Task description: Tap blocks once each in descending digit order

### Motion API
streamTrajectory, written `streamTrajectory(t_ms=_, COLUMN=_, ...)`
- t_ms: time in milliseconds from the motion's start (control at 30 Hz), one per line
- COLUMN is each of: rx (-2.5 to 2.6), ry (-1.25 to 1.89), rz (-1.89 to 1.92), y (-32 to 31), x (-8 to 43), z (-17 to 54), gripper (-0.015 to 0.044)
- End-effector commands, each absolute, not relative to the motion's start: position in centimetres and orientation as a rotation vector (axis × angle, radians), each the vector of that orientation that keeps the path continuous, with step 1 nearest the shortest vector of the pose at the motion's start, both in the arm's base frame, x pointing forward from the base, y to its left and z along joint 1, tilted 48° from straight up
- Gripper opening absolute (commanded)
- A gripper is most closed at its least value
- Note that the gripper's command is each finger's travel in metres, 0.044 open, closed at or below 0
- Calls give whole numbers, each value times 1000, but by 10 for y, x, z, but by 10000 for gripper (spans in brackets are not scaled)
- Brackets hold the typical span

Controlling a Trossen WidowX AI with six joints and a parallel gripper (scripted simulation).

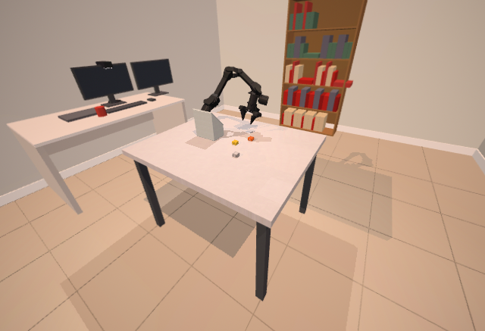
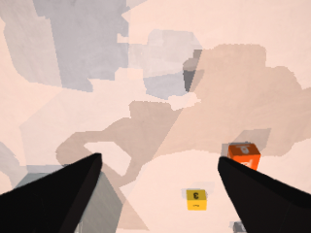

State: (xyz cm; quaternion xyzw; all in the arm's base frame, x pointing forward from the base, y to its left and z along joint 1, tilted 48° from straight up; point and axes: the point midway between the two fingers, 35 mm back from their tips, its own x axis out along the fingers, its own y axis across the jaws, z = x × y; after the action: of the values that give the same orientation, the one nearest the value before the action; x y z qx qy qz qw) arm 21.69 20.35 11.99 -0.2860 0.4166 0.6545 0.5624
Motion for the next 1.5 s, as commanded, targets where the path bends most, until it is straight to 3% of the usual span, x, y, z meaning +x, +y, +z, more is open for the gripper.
streamTrajectory(t_ms=0, rx=-342, ry=1211, rz=1328, y=159, x=246, z=79, gripper=400)
streamTrajectory(t_ms=400, rx=562, ry=1502, rz=729, y=37, x=260, z=-5, gripper=400)
streamTrajectory(t_ms=1467, rx=574, ry=1502, rz=712, y=48, x=272, z=7, gripper=400)
